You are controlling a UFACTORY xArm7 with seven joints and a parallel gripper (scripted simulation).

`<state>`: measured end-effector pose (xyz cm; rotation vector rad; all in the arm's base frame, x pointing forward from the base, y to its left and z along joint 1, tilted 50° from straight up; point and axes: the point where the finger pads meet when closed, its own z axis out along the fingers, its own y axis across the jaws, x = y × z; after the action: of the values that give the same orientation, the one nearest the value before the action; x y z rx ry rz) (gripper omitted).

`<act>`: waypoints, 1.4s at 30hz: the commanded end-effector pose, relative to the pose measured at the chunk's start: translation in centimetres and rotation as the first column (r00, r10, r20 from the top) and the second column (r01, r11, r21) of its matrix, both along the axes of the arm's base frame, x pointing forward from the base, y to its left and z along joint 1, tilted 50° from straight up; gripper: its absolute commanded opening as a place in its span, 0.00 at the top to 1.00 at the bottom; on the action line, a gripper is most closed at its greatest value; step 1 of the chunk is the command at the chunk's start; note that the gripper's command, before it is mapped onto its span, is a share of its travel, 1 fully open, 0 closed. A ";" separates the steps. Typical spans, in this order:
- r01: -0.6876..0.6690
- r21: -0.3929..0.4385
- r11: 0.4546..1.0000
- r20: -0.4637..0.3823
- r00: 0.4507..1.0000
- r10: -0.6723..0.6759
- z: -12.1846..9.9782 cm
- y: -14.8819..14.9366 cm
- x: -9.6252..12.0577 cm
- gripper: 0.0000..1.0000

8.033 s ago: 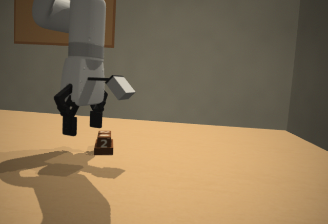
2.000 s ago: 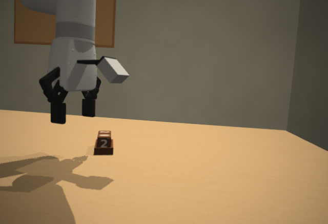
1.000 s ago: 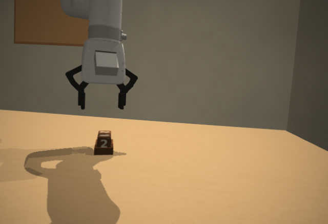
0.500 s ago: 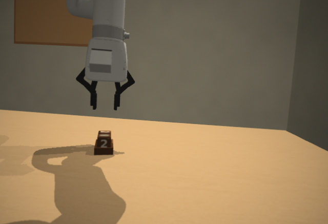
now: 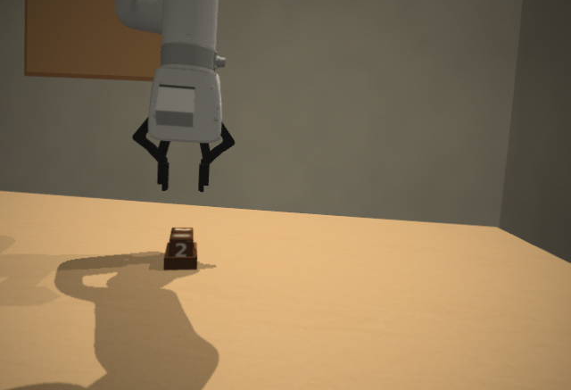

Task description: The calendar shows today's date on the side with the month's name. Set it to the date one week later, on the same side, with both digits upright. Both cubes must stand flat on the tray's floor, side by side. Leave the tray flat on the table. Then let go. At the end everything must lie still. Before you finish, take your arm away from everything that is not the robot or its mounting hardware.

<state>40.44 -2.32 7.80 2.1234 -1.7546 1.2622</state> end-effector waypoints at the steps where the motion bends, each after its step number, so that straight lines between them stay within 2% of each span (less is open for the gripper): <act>1: -0.003 0.001 1.000 0.001 1.000 0.003 0.0 0.1 0.0 0.51; 22: -0.003 0.001 1.000 0.001 1.000 0.002 -0.2 0.0 0.2 0.51; 42: -0.002 0.001 1.000 0.001 1.000 0.002 -1.6 -1.3 1.3 0.51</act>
<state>41.41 -3.38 6.56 2.1231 -1.7546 1.2618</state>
